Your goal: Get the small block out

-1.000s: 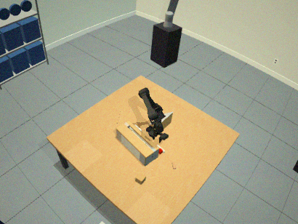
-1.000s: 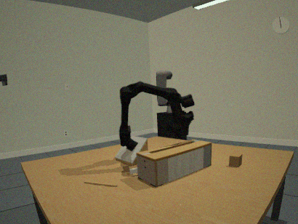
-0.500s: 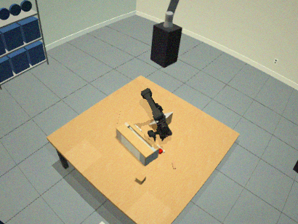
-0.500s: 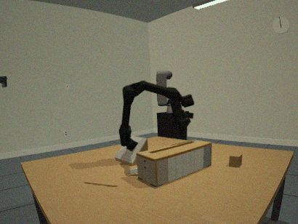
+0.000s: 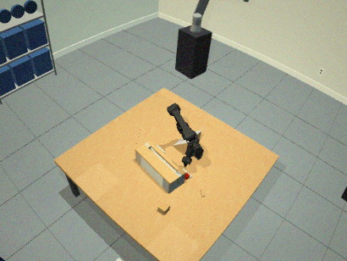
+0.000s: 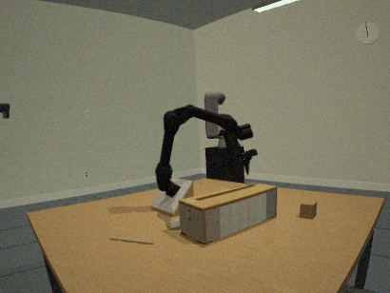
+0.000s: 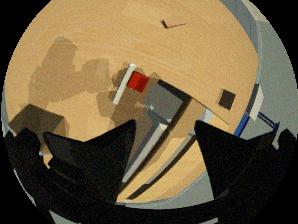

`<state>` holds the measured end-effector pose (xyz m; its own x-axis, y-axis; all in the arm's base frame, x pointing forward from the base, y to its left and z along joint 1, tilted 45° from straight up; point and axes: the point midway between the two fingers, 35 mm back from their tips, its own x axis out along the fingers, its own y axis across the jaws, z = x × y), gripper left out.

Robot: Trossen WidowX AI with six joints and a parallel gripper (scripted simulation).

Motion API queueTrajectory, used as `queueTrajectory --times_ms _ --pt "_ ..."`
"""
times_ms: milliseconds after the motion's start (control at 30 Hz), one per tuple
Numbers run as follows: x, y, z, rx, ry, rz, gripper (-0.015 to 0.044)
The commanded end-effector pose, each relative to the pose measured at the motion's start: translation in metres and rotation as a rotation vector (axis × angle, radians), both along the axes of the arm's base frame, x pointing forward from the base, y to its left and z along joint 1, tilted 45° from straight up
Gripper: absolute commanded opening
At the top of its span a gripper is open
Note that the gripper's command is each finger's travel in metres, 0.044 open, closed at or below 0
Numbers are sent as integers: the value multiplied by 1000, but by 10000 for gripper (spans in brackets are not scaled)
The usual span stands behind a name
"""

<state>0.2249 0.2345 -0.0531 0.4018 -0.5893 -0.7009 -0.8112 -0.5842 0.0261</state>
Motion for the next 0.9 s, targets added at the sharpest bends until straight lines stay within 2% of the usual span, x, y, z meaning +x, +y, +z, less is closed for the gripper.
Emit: queueTrajectory --times_ms 0,133,667,733,867 --pt "-6 12 -6 -475 465 670 285" --pt "-8 13 -6 -549 546 767 285" --pt "-8 13 -6 -549 546 767 285" --pt "-5 7 -15 -549 546 767 285" --pt "2 -34 -61 -550 545 767 285"
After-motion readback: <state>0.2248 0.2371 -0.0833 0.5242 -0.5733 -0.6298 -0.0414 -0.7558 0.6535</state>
